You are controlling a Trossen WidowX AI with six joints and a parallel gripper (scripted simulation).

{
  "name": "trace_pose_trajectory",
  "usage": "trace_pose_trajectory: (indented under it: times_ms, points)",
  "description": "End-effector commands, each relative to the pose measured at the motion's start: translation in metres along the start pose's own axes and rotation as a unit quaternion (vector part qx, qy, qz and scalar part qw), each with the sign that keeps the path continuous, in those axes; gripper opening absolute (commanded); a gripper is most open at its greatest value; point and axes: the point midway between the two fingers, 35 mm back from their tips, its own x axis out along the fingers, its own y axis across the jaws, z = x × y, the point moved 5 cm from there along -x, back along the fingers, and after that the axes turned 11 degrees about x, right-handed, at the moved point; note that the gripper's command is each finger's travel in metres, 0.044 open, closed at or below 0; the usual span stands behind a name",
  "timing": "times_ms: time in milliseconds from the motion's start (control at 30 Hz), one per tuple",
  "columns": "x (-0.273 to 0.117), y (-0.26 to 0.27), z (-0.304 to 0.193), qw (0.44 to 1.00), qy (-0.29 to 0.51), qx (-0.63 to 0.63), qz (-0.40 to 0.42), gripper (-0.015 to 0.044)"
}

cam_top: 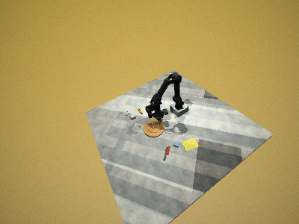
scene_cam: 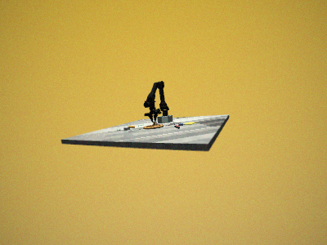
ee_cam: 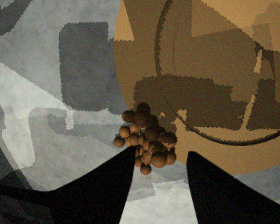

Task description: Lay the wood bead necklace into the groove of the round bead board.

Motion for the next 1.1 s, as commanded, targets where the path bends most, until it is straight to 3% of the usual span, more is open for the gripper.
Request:
trace_pose_trajectory:
  times_ms: [0, 167, 1067]
  points:
    - [0.0, 0.0, 0.0, 1.0, 0.0, 0.0, 0.0, 0.0134]
    - [0.0, 0.0, 0.0, 1.0, 0.0, 0.0, 0.0, 0.0003]
    - [0.0, 0.0, 0.0, 1.0, 0.0, 0.0, 0.0, 0.0]
